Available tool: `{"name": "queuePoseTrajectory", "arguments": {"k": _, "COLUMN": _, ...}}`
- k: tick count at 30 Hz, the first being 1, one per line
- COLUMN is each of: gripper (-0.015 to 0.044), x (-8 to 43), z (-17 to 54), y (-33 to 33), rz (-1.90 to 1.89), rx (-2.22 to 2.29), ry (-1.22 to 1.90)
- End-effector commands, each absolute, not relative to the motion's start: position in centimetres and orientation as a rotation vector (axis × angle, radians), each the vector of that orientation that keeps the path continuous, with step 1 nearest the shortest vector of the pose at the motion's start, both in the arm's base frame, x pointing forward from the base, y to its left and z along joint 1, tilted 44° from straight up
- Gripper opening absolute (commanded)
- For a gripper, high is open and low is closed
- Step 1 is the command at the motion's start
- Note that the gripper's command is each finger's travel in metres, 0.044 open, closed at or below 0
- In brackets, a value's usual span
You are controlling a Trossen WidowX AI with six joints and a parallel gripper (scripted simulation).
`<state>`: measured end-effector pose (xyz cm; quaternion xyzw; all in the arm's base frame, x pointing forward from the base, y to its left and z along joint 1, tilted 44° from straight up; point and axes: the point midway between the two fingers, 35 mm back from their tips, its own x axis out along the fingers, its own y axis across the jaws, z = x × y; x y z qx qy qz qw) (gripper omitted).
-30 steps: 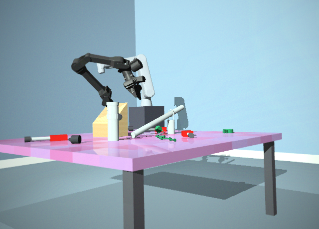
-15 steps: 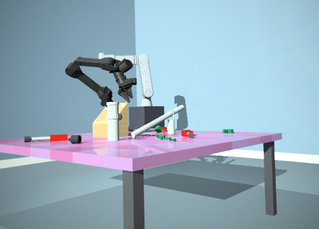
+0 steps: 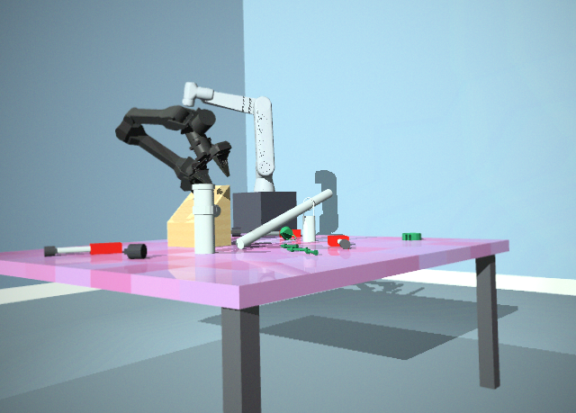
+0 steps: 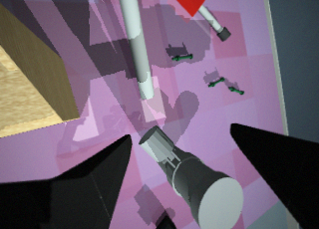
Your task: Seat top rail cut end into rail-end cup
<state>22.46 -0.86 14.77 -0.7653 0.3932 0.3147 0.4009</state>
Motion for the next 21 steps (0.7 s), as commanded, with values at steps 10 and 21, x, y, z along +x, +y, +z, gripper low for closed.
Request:
{"name": "queuePoseTrajectory", "arguments": {"k": 10, "gripper": 0.0440, "x": 20.47, "z": 17.05, "y": -3.62, "rz": 1.150, "rx": -2.433, "ry": 0.754}}
{"name": "queuePoseTrajectory", "arguments": {"k": 21, "gripper": 0.0440, "x": 20.71, "z": 16.41, "y": -4.15, "rz": 1.152, "rx": -2.431, "ry": 0.755}}
